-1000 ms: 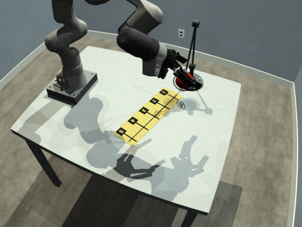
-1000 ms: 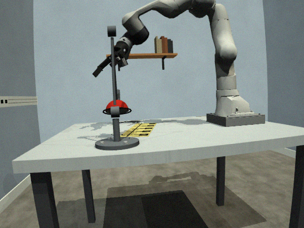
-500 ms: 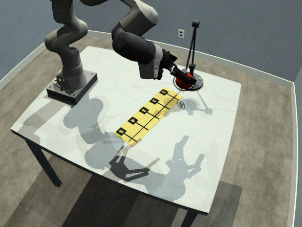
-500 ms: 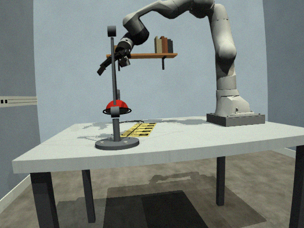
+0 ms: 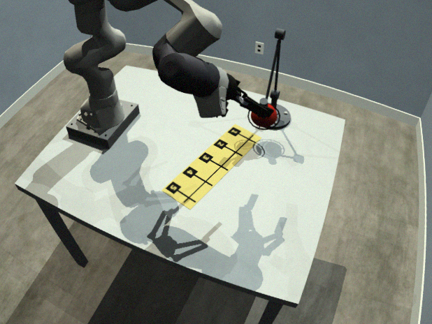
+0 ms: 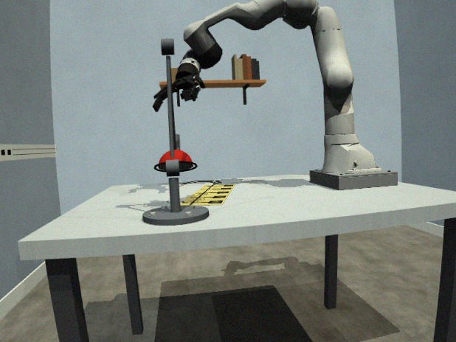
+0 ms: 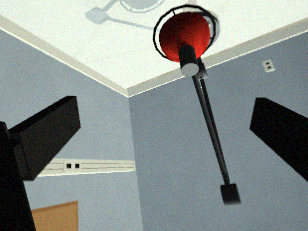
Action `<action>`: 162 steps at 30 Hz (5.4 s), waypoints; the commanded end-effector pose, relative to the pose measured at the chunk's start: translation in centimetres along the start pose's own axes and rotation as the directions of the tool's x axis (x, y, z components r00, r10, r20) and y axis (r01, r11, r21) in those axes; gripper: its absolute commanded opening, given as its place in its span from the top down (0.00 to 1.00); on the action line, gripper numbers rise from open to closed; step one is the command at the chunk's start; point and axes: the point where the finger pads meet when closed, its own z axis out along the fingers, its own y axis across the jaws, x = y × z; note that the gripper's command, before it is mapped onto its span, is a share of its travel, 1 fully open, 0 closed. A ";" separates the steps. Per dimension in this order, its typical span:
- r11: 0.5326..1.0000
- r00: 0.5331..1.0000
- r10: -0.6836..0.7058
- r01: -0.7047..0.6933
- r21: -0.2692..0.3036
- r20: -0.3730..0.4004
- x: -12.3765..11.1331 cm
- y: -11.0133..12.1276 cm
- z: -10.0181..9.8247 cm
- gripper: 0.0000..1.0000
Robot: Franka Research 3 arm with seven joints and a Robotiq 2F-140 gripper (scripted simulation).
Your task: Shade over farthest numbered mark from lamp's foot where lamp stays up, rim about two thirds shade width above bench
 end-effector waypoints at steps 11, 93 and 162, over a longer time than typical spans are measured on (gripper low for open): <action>0.979 0.984 -0.180 0.177 -0.104 -0.018 -3.2 2.6 4.3 0.00; 0.893 0.920 -0.392 0.377 -0.246 -0.013 -5.5 8.7 20.9 0.00; 0.962 0.963 -0.266 0.262 -0.078 -0.035 0.5 9.0 19.3 0.90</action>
